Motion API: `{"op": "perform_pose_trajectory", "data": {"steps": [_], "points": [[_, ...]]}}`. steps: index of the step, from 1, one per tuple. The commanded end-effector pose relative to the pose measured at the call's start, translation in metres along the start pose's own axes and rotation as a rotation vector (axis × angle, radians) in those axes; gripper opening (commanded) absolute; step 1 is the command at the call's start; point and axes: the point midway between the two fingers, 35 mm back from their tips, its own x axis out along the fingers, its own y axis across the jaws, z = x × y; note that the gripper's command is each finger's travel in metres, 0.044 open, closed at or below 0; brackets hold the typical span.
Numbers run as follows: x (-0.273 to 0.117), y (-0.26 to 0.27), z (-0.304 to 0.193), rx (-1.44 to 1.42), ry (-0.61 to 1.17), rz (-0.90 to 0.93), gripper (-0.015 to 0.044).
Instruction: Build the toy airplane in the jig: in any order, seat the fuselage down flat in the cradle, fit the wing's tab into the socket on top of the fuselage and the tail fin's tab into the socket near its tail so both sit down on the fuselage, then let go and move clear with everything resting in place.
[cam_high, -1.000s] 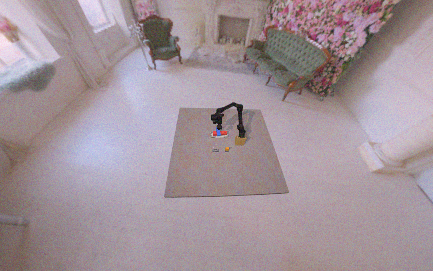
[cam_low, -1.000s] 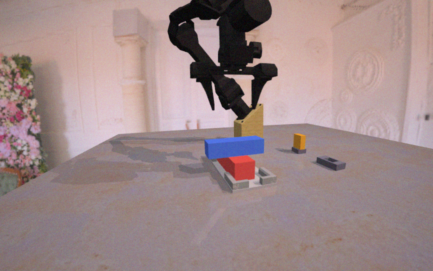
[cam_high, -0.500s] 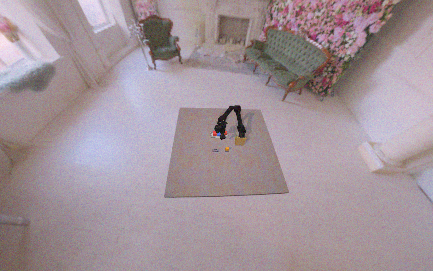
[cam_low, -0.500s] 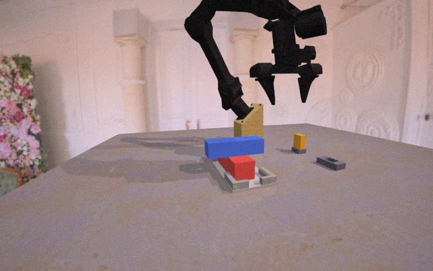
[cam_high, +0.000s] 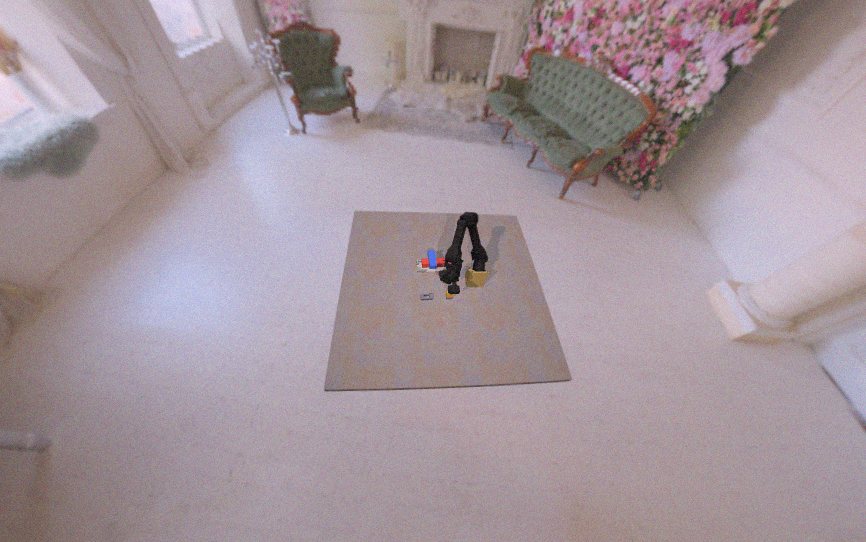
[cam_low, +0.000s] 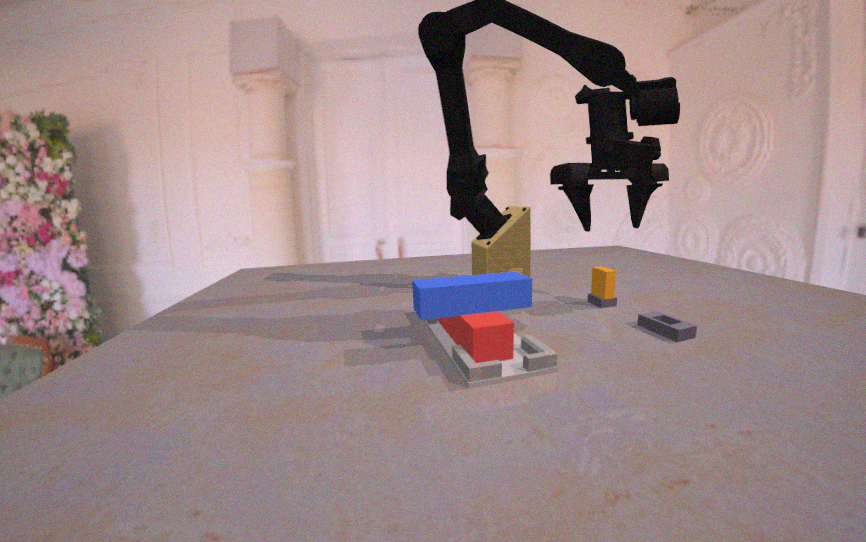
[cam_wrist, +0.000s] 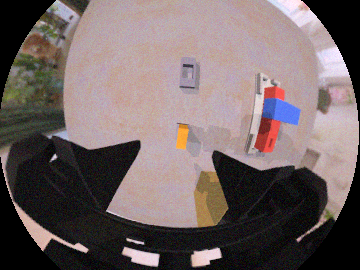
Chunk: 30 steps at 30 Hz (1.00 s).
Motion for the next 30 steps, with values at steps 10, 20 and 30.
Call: {"op": "perform_pose_trajectory", "data": {"steps": [10,20,30], "points": [[0.047,-0.008,-0.008,-0.012,0.019,-0.031,0.0440],[0.059,-0.008,-0.008,-0.012,0.019,-0.031,0.0440],[0.076,-0.008,-0.008,-0.011,0.019,-0.032,0.0440]]}}
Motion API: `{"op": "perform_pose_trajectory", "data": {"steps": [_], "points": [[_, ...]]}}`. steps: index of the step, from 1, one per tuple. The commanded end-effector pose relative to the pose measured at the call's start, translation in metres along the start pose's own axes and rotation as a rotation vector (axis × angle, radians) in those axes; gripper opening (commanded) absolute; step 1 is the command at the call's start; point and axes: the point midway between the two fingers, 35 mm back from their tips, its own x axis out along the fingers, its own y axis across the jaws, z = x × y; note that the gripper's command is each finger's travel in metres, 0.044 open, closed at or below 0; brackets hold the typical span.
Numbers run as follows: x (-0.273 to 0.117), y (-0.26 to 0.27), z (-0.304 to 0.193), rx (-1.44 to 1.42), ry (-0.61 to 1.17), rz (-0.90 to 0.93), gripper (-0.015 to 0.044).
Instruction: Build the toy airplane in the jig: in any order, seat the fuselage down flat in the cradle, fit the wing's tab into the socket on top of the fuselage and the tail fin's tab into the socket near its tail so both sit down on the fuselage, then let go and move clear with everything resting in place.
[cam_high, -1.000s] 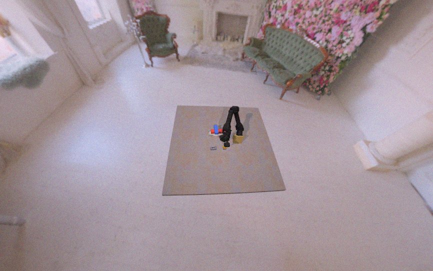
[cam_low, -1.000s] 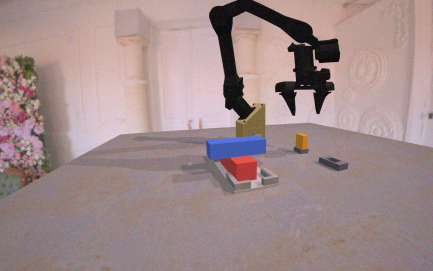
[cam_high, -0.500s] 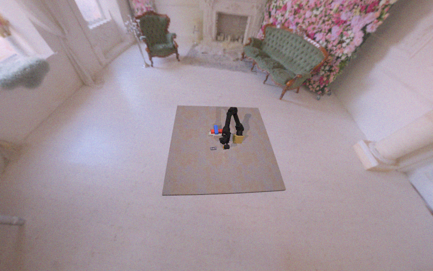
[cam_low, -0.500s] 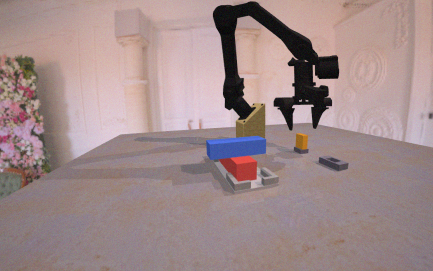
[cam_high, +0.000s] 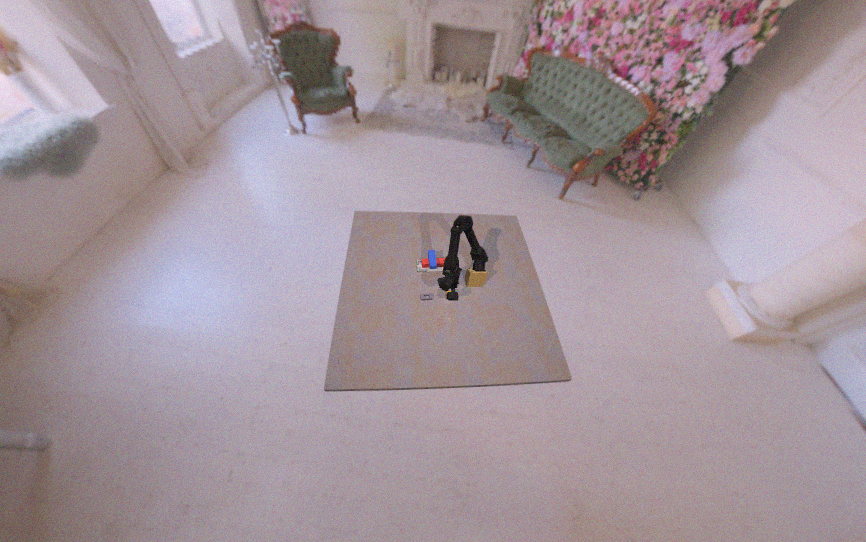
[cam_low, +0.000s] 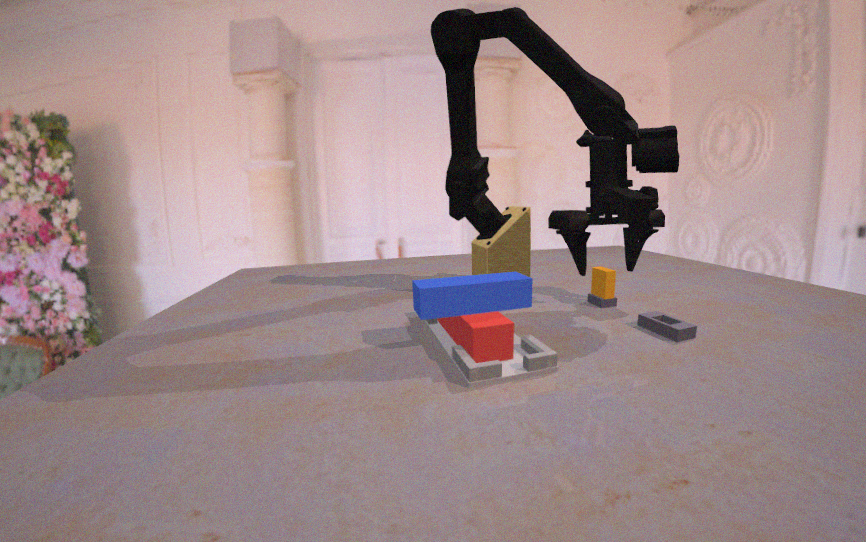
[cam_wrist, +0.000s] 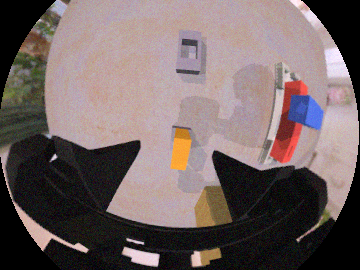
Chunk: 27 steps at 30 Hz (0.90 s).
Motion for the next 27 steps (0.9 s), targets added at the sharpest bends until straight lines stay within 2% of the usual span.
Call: {"op": "perform_pose_trajectory", "data": {"steps": [1,17,27], "points": [[0.008,-0.003,-0.003,-0.008,0.004,-0.010,0.0440],[0.031,-0.005,-0.004,-0.008,0.004,-0.012,0.0440],[0.031,-0.005,-0.004,-0.008,0.004,-0.012,0.0177]]}}
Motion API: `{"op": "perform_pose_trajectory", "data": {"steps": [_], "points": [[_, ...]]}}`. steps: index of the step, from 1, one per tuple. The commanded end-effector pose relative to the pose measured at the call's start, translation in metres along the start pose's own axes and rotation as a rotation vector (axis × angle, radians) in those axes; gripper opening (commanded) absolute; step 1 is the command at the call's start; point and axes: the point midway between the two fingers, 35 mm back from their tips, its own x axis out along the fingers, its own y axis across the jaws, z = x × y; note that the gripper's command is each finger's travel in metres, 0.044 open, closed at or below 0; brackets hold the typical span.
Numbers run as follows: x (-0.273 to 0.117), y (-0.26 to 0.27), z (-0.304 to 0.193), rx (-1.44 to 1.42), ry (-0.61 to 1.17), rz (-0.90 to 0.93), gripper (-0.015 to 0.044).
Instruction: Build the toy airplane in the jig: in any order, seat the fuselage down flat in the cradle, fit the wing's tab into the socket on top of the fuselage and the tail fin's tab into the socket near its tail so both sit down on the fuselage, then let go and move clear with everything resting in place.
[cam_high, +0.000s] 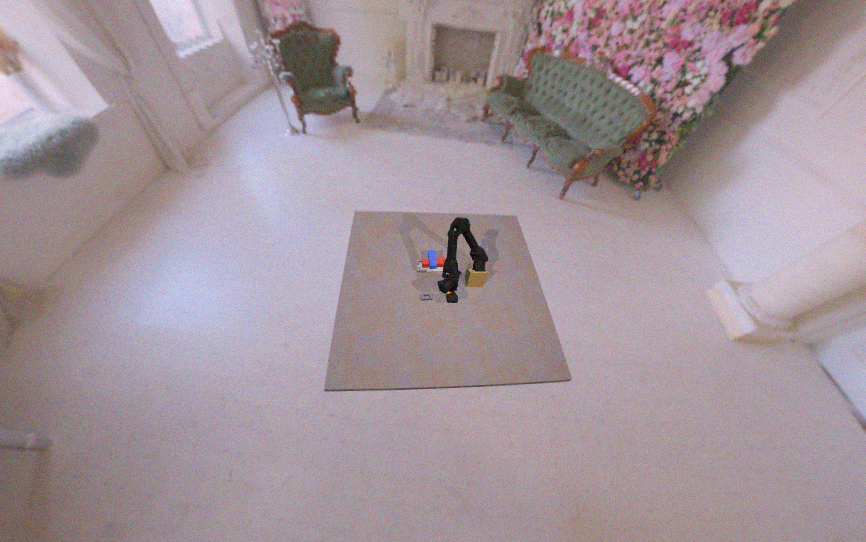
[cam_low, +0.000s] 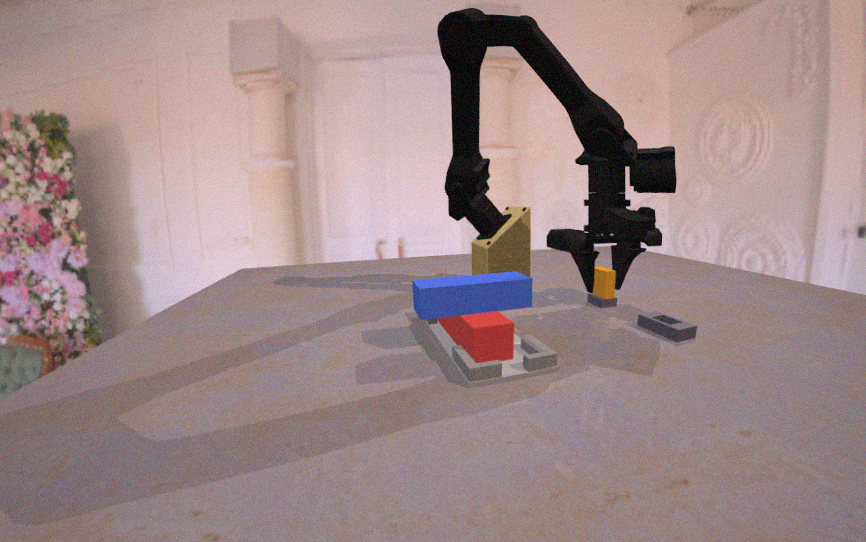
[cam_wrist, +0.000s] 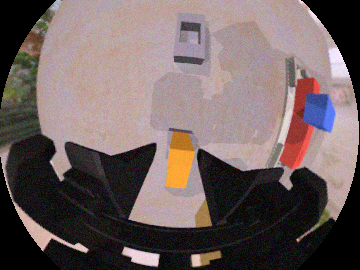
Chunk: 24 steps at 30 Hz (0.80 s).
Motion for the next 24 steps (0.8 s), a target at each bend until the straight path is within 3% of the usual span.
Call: {"op": "perform_pose_trajectory", "data": {"steps": [1,4,12,24], "points": [[0.001,-0.002,-0.001,-0.006,0.000,-0.006,0.0151],[0.001,-0.002,-0.001,-0.006,0.000,-0.006,0.0072],[0.001,-0.002,-0.001,-0.006,0.000,-0.006,0.0000],[-0.021,0.006,0.012,0.018,-0.035,0.040,0.0000]]}}
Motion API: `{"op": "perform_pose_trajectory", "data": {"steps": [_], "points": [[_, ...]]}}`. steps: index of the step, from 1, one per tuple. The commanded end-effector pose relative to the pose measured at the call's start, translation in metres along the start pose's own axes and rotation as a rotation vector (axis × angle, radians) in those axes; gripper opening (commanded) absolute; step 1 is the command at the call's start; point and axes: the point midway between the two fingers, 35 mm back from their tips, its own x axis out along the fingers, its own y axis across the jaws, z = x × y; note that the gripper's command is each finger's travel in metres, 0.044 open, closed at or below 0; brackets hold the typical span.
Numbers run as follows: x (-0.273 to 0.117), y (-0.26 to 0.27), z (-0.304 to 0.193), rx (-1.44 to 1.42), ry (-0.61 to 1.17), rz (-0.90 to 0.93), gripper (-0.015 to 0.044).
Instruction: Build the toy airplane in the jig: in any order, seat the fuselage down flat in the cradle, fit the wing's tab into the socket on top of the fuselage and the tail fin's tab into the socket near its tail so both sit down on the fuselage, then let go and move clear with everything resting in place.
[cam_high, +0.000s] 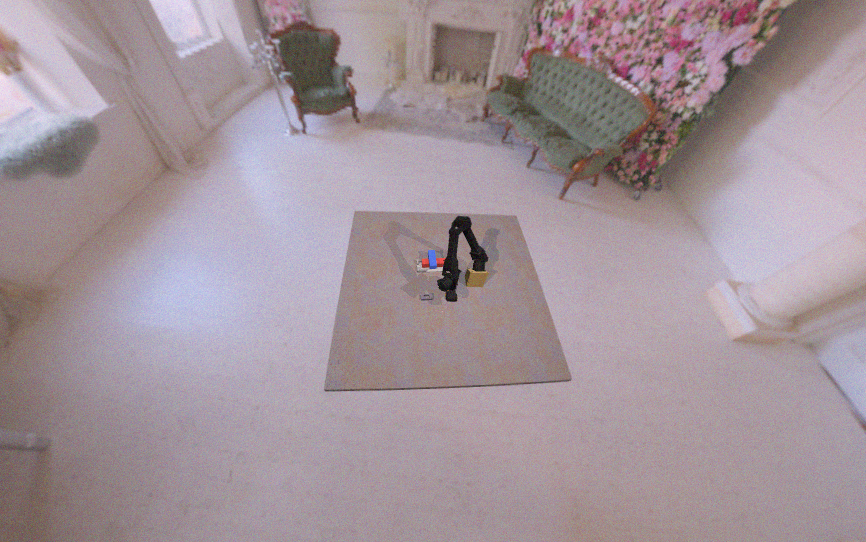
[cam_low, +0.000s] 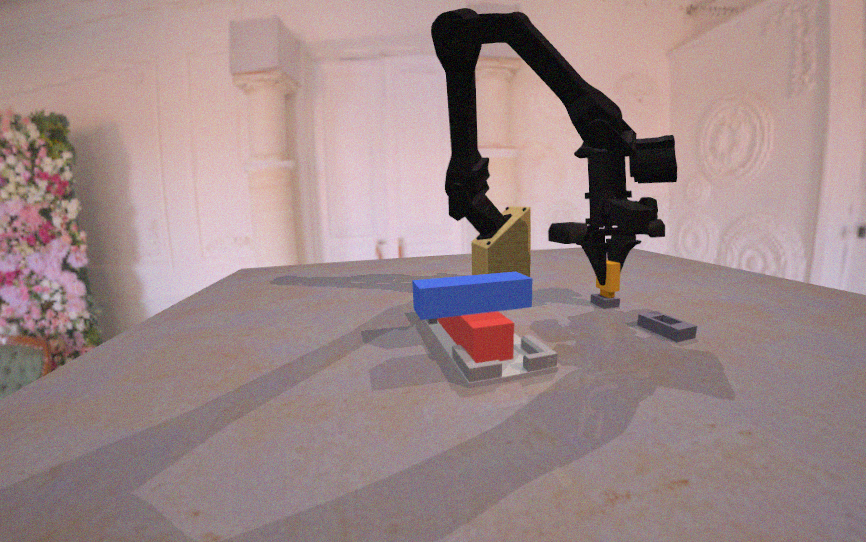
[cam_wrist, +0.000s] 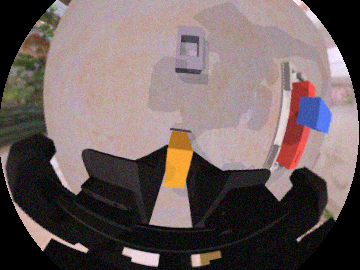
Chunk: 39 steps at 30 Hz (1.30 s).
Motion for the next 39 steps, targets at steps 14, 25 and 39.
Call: {"op": "perform_pose_trajectory", "data": {"steps": [14,25,39], "points": [[-0.047,0.008,0.006,-0.001,0.004,0.006,0.0000],[-0.080,0.007,0.003,-0.008,0.015,-0.007,0.0000],[-0.119,0.001,-0.005,-0.015,0.026,-0.026,0.0000]]}}
